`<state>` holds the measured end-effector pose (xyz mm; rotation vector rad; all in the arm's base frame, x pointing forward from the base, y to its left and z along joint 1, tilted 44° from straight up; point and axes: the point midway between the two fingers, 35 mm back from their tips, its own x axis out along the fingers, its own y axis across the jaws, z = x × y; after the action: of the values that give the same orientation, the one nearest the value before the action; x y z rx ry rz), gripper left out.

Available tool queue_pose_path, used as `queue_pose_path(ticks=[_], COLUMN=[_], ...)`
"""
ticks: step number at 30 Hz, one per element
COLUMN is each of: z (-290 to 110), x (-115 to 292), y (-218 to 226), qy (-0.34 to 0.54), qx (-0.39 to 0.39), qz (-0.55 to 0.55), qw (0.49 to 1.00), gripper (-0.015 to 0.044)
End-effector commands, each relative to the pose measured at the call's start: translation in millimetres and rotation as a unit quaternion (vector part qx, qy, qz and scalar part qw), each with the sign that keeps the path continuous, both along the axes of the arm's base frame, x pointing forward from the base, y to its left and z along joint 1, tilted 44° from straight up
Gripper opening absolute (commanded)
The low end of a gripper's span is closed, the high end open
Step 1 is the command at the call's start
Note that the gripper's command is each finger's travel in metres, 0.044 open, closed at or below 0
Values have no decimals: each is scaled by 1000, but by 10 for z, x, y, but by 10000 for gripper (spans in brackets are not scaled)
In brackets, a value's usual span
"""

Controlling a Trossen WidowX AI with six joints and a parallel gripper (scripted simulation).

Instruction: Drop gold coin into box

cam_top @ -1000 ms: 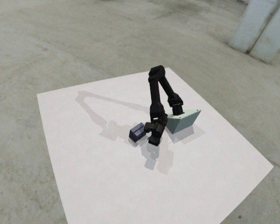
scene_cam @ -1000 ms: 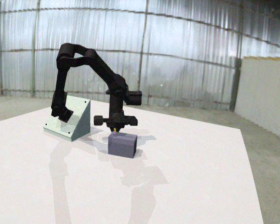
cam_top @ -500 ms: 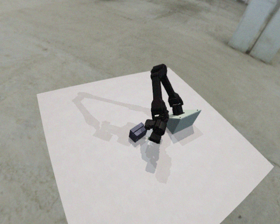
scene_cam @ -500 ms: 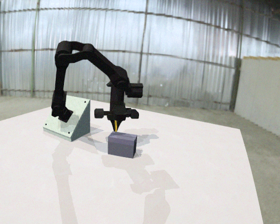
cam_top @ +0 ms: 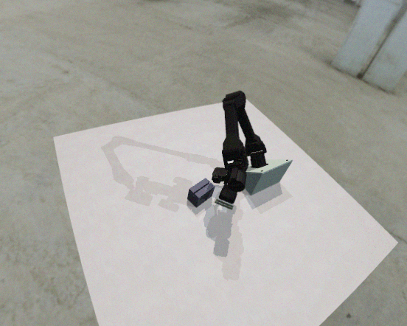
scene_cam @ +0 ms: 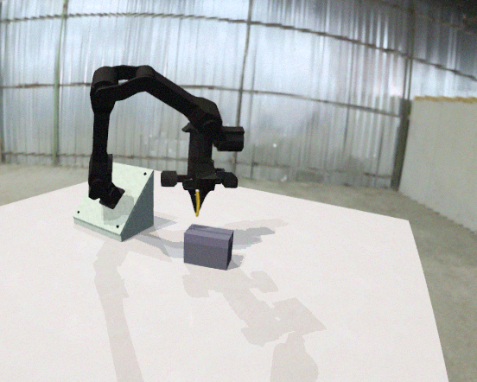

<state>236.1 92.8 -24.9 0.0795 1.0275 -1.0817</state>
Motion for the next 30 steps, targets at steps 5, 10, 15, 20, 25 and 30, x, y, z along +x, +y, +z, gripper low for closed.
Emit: queue_pose_path(ticks=[5, 10, 15, 20, 25, 30], z=[172, 185, 183, 182, 180, 178], x=[-28, -37, -55, -72, -90, -108], y=[157, 167, 168, 169, 170, 171], qy=[-3, 14, 72, 130, 187, 242], qx=[4, 2, -5, -12, -19, -25], qz=[-2, 16, 78, 139, 199, 257], qw=[1000, 1000, 994, 982, 962, 935], gripper=[0, 0, 0, 0, 0, 0])
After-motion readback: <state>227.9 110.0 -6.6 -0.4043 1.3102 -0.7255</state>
